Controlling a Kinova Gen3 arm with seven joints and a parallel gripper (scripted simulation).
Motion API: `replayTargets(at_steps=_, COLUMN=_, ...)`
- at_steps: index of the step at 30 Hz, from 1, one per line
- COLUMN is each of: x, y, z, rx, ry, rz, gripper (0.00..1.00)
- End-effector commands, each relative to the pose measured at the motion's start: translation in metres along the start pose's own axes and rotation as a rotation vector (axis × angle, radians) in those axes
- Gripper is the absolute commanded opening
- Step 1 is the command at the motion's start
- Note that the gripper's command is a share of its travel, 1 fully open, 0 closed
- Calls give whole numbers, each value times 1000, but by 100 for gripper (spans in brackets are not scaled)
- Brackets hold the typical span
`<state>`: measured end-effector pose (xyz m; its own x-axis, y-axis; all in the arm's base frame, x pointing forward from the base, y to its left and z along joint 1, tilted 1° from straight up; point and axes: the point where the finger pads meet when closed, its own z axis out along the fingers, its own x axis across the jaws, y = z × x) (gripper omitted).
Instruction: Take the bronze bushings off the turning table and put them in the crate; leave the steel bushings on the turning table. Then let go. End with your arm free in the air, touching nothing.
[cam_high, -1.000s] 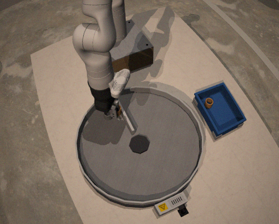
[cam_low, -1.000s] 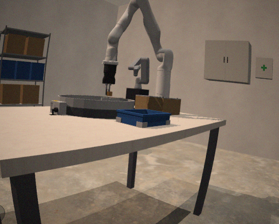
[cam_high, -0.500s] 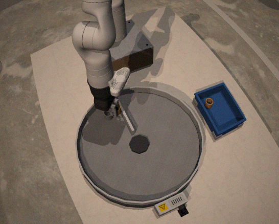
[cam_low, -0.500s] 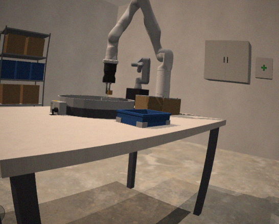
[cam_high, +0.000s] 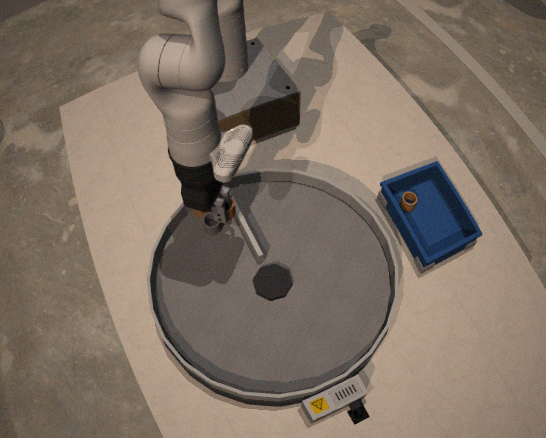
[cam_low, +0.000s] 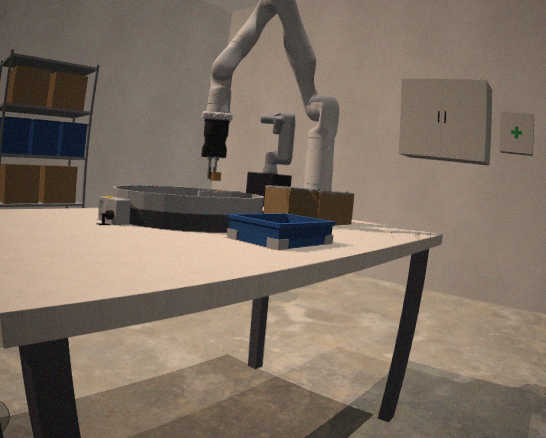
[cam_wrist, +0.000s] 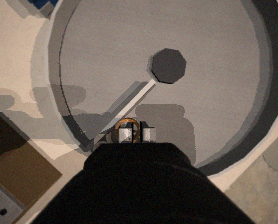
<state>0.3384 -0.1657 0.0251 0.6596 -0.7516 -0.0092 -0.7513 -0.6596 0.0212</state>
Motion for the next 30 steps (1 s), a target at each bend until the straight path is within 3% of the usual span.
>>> replayTargets(at_steps=1, x=2, y=-4, z=-5, rx=8, ry=11, rz=-5, gripper=0)
replayTargets(at_steps=10, x=2, y=-4, z=-5, rx=8, ry=11, rz=-5, gripper=0)
replayTargets(at_steps=15, x=2, y=-4, z=-22, rx=8, ry=11, rz=-5, gripper=0)
replayTargets(at_steps=27, x=2, y=-4, z=-22, rx=8, ry=11, rz=-5, gripper=0)
replayTargets(at_steps=30, x=-9, y=-34, z=-22, rx=7, ry=11, rz=-5, gripper=0)
